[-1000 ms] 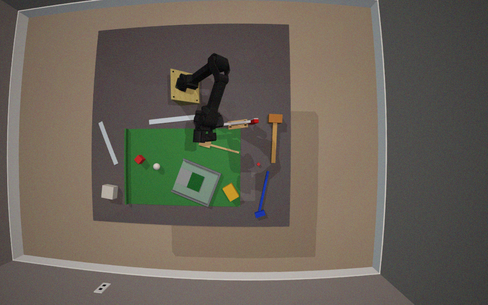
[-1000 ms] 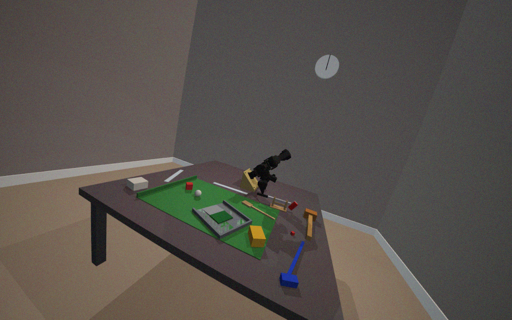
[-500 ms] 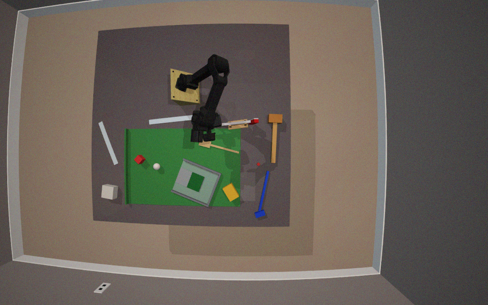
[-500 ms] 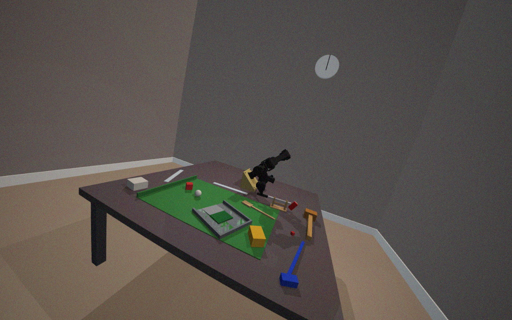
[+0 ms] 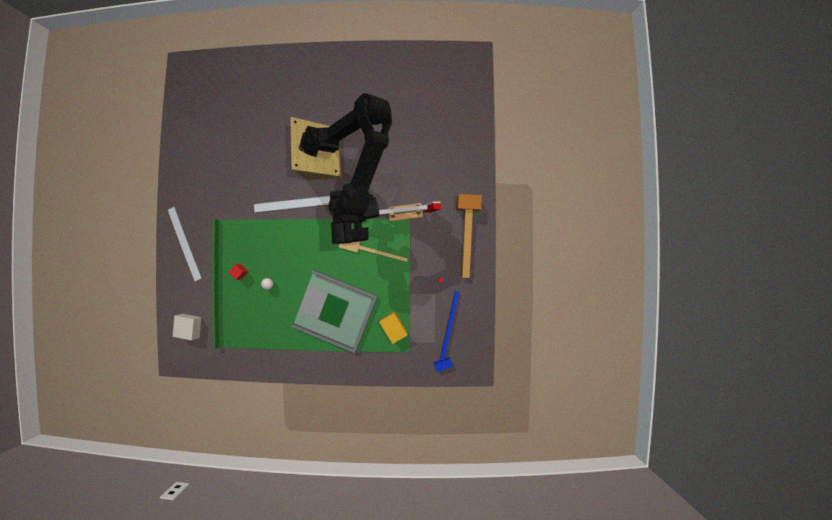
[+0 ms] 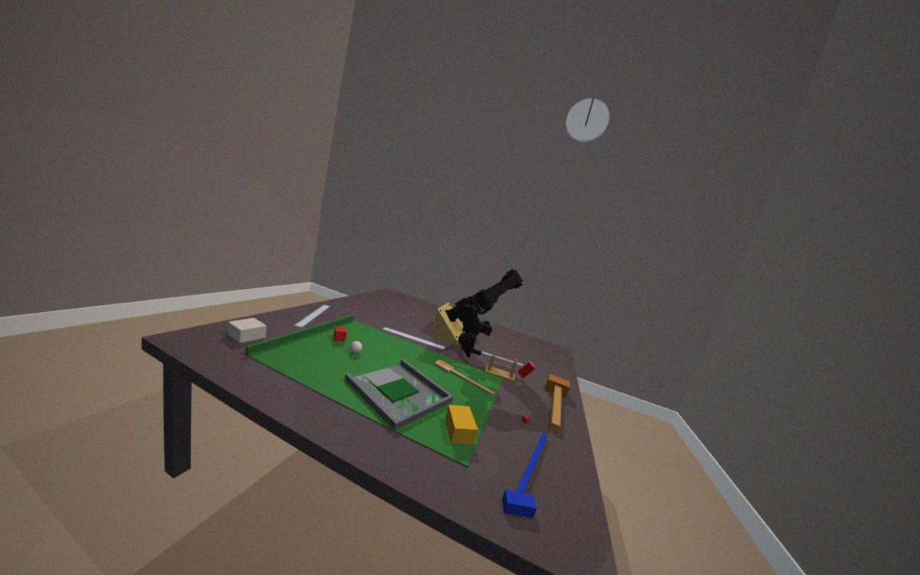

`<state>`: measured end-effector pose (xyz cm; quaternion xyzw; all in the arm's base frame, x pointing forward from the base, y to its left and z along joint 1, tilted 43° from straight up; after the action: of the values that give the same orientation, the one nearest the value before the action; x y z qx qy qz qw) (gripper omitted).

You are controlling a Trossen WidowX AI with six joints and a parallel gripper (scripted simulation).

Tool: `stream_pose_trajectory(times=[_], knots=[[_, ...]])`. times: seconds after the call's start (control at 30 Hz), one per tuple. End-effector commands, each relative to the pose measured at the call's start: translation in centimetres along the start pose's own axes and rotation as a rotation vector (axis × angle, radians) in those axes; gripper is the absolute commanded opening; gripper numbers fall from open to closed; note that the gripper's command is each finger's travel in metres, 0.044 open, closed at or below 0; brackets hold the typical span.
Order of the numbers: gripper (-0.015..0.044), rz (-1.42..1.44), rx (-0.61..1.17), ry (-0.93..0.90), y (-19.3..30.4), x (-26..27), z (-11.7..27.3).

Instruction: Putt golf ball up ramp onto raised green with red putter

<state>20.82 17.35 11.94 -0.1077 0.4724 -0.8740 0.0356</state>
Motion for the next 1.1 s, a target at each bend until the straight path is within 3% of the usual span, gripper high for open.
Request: stream_pose_trajectory(times=[0.0,0.43,0.93,1.07], knots=[[0.044,-0.009,-0.005,-0.006,0.2,0.1,-0.6],[0.044,-0.009,-0.007,-0.006,0.6,0.1,-2.2],[0.0046,0.0,-0.003,-0.002,0.4,-0.1,-1.9],[0.002,0.0,-0.003,-0.002,0.4,-0.1,-1.9]])
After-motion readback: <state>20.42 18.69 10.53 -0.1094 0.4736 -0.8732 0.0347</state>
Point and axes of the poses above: the point midway between the two fingers, 35 mm back from their tips, its own z axis back along the fingers, its own x axis across the jaws, y = z × x, the point moved 2 cm from there along z, back along the fingers, and after that the axes turned 15 degrees about -z, right-handed, at the moved point
